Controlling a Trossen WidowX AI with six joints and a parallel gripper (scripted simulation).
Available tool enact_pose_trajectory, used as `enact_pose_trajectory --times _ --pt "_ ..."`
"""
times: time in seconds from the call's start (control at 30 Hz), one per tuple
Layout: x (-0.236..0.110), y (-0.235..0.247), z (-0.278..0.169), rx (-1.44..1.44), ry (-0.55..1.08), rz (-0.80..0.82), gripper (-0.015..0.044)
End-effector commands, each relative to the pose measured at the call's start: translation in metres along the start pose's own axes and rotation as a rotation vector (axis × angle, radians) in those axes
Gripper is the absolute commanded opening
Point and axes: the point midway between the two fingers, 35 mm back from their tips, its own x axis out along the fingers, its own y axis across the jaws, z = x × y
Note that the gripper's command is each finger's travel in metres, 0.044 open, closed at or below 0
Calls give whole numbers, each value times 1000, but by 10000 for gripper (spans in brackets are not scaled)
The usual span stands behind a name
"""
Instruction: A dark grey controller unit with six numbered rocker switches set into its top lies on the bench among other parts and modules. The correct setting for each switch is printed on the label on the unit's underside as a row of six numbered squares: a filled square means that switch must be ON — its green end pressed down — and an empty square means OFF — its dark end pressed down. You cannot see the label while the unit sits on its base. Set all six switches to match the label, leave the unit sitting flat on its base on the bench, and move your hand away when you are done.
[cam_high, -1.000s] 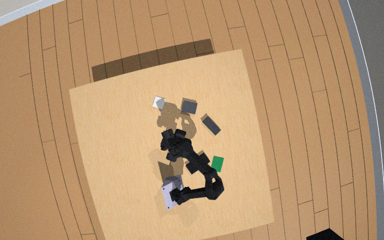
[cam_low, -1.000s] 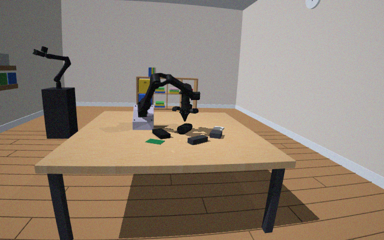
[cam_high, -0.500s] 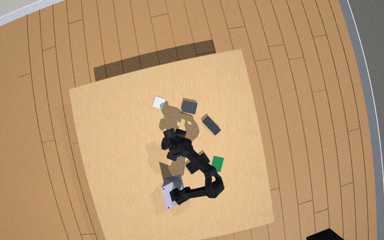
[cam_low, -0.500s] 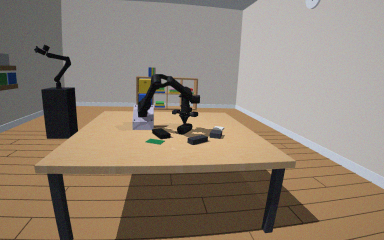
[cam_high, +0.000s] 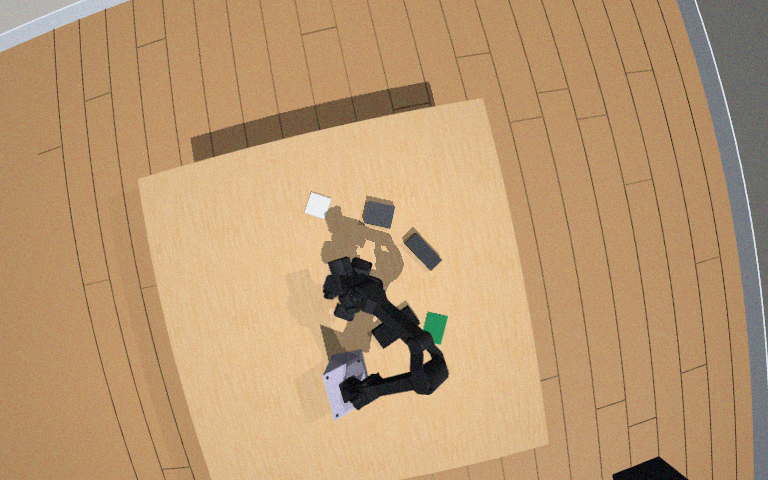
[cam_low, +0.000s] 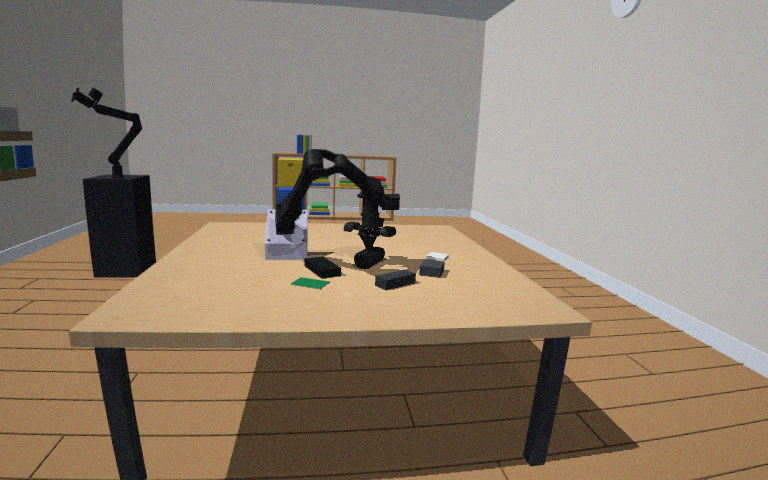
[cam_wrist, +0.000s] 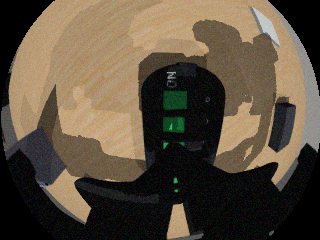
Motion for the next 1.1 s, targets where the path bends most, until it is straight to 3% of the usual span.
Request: enact_pose_trajectory --times 0.0,0.23,0.4,1.07 --pt "2 1 0 -9 5 2 0" --pt "-1 1 0 -2 2 3 0" --pt "-43 1 0 -9 4 3 0" --pt "-32 -19 21 -8 3 2 0"
